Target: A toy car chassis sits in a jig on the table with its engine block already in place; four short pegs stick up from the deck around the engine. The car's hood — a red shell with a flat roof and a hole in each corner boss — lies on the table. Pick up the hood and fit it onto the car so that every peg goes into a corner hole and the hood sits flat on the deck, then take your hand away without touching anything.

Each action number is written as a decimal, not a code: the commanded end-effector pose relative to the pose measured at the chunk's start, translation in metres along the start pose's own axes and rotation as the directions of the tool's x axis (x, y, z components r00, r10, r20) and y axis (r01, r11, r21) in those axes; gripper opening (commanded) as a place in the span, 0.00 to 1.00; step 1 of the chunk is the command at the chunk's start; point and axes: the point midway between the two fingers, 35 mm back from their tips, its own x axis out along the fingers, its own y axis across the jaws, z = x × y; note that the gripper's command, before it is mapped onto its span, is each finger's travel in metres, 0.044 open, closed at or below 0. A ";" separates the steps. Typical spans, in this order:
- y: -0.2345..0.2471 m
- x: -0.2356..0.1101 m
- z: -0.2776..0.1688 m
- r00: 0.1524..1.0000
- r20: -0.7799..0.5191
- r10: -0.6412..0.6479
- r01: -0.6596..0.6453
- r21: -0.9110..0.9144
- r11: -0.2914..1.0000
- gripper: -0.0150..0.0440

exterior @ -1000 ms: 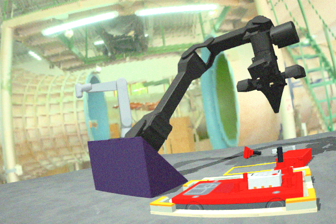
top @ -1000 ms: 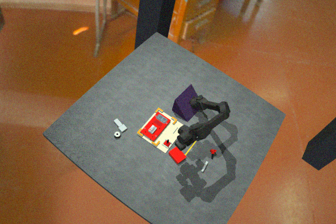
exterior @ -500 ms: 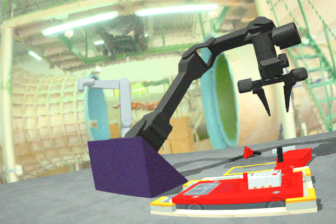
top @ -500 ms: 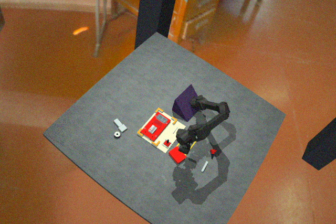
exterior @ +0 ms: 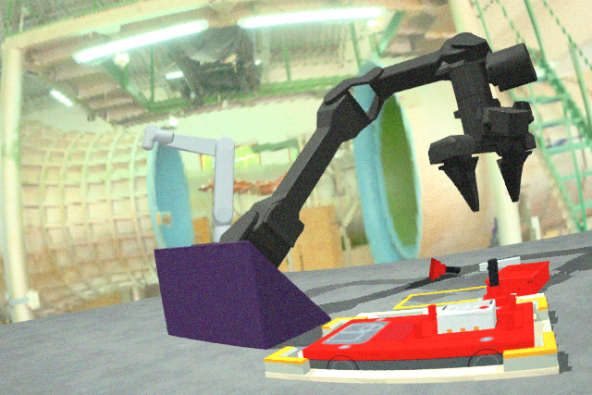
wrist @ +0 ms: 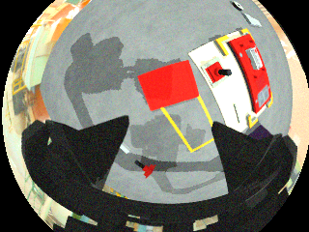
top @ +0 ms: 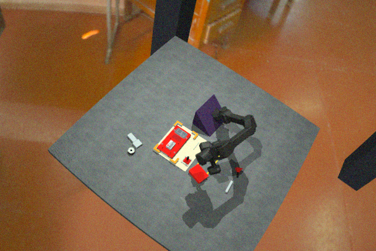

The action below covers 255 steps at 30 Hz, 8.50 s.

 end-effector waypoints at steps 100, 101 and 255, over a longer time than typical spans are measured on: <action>0.003 0.085 0.026 1.000 -0.022 -0.008 -0.023 -0.926 -0.376 1.00; 0.003 0.086 0.026 1.000 -0.022 -0.008 -0.023 -0.926 -0.376 1.00; -0.203 0.039 0.138 1.000 -0.015 -0.021 0.007 -0.624 0.782 0.25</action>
